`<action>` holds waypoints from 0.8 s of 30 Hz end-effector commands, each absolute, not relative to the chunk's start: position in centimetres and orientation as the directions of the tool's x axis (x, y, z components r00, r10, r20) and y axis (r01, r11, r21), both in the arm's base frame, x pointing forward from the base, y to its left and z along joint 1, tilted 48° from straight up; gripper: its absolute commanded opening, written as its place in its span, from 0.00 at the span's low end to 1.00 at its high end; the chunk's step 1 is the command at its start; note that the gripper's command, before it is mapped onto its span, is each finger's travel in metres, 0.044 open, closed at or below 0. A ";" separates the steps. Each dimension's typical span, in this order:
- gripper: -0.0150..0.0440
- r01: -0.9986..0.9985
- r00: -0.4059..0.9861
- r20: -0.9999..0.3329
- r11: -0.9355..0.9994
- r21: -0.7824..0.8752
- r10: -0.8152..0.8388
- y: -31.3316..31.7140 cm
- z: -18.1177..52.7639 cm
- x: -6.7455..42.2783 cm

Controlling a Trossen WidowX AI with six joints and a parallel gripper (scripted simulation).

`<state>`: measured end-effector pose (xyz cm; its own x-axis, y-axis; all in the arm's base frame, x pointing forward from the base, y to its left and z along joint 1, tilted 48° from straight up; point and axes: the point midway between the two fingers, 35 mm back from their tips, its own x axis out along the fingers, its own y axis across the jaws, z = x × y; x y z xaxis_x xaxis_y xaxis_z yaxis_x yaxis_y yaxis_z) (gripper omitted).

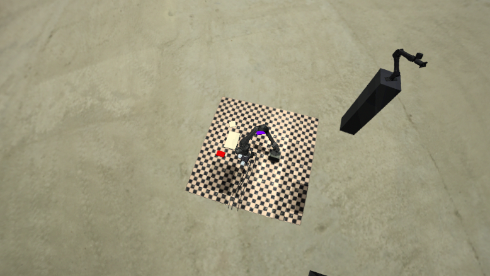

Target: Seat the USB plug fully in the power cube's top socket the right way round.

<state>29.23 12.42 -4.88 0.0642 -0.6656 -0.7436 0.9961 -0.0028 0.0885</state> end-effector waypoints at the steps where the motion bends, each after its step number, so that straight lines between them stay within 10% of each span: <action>1: 0.25 0.996 0.064 -0.740 -0.002 0.088 -0.670 12.2 -4.9 29.3; 17: 0.25 0.996 0.064 -0.740 -0.002 0.088 -0.670 12.2 -4.9 29.3; 24: 0.42 0.996 0.065 -0.744 -0.002 0.089 -0.665 12.4 -4.9 29.3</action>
<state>29.27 12.39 -4.89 0.0644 -0.6653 -0.7438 0.9960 -0.0030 0.0890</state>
